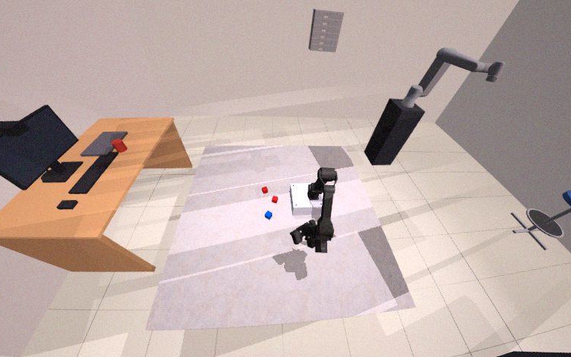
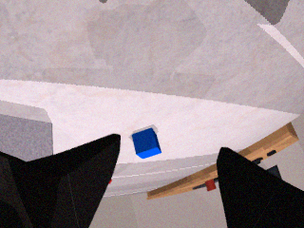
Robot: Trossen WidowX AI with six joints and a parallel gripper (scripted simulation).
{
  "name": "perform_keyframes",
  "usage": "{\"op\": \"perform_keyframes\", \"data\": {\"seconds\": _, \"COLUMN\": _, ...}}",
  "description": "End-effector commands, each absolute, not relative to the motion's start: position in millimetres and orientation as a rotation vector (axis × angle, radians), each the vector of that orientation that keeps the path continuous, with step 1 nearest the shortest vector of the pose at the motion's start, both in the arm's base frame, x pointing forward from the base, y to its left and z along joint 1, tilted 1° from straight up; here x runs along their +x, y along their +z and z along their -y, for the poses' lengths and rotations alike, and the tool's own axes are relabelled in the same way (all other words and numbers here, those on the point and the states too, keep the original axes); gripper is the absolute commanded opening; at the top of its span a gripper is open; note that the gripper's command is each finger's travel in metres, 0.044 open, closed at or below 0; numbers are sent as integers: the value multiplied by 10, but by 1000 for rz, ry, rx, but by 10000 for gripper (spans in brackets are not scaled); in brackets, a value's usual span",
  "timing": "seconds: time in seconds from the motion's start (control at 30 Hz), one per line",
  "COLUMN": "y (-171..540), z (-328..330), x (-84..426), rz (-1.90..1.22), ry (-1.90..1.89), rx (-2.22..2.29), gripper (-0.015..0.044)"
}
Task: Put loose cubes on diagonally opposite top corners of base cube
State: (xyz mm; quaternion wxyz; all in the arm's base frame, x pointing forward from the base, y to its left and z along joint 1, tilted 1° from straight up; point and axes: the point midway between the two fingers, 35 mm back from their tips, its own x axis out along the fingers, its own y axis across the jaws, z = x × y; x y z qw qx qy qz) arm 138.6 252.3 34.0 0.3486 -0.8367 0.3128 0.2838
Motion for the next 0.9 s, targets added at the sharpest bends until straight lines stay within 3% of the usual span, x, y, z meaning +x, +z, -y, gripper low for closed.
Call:
{"op": "perform_keyframes", "data": {"seconds": 0.0, "y": 341, "z": -2400, "x": 1642, "rz": -967, "ry": 669, "rx": -1963, "gripper": 265}}
{"op": "perform_keyframes", "data": {"seconds": 0.87, "y": 403, "z": -1186, "x": 2816, "rz": -1511, "ry": 62, "rx": -732, "gripper": 265}}
